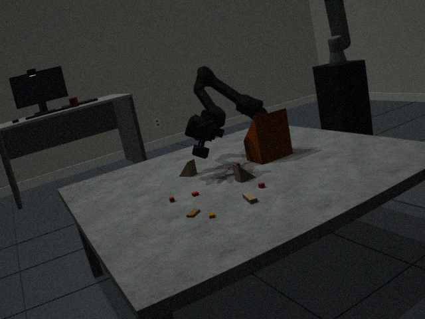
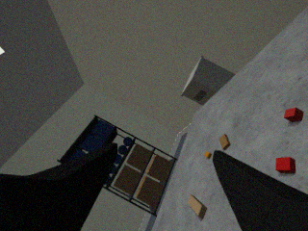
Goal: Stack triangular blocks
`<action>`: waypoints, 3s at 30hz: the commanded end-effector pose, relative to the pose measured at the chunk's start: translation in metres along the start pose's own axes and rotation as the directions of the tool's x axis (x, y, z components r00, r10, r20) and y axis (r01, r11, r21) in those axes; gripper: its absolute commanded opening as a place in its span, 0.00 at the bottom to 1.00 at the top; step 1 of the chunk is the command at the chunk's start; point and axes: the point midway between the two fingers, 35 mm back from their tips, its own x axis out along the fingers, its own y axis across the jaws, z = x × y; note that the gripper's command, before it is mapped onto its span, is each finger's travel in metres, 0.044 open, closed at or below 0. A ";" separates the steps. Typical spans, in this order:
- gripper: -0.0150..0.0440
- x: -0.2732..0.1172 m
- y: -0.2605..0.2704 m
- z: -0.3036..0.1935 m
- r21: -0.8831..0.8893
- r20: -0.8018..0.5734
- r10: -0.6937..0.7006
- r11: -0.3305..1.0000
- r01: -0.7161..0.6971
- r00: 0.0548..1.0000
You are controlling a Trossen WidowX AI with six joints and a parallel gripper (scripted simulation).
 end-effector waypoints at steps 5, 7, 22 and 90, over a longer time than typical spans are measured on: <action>1.00 0.012 -0.042 -0.015 -0.295 -0.120 -0.299 0.921 0.254 0.947; 1.00 0.011 -0.062 -0.024 -0.488 -0.193 -0.460 0.811 0.322 0.867; 1.00 -0.091 -0.087 0.017 -0.468 0.010 -0.979 0.176 -0.866 -0.204; 1.00 -0.110 -0.144 0.037 -0.336 0.082 -0.958 0.232 -0.913 -0.273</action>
